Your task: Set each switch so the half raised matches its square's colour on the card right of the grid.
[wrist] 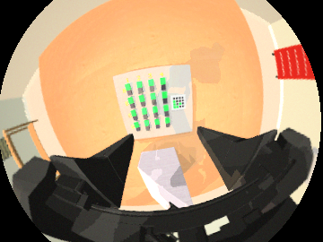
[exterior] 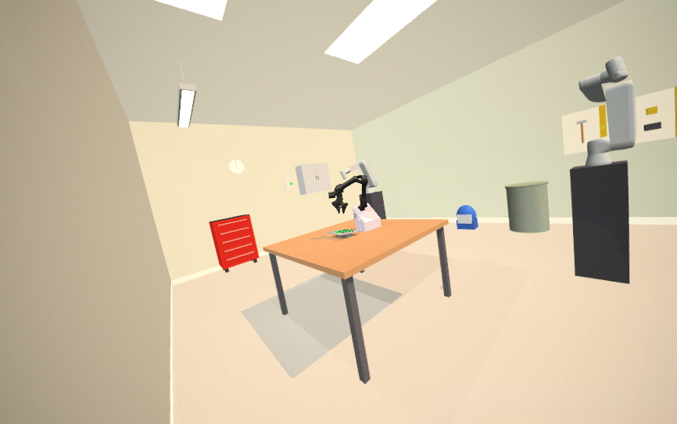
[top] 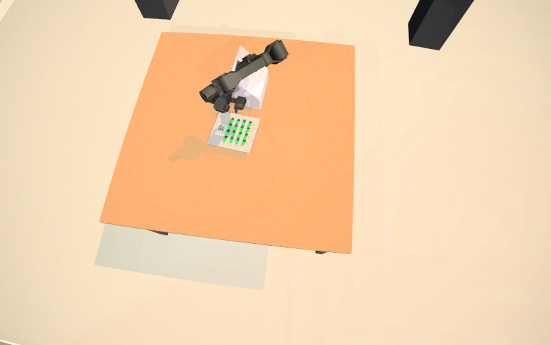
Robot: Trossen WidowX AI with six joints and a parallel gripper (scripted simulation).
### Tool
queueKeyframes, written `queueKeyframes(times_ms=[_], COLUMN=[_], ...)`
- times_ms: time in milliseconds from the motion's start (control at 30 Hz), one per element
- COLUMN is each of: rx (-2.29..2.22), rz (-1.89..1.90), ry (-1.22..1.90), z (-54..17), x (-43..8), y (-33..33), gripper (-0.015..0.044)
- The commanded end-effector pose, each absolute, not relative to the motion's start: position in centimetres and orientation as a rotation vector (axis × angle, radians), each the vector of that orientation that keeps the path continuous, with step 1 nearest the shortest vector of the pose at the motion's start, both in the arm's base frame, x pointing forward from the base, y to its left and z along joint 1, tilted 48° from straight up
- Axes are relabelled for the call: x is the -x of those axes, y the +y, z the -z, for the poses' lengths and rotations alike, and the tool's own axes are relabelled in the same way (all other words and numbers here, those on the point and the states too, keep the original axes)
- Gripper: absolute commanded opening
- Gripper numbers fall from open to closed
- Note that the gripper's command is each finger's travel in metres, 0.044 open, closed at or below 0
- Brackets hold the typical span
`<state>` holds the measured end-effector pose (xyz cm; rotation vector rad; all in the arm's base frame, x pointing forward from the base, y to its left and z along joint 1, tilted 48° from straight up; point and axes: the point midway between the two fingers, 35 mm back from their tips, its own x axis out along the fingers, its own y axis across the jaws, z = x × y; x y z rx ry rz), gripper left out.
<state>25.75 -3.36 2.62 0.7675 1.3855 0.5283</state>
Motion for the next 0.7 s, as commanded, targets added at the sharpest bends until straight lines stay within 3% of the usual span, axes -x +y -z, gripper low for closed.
queueKeyframes(times_ms=[0,300,467,667], rx=[-0.765,-0.717,-0.72,-0.716], rz=[-0.527,-0.539,-0.556,-0.568], ry=[1.386,1.364,1.356,1.38], z=[-2.6,-2.6,-2.9,-0.6], x=[-25.9,-33.8,-34.8,-35.3], y=[-3.2,6.1,8.3,10.9], gripper=[0.0374,0.0137,0.0006,0.0])
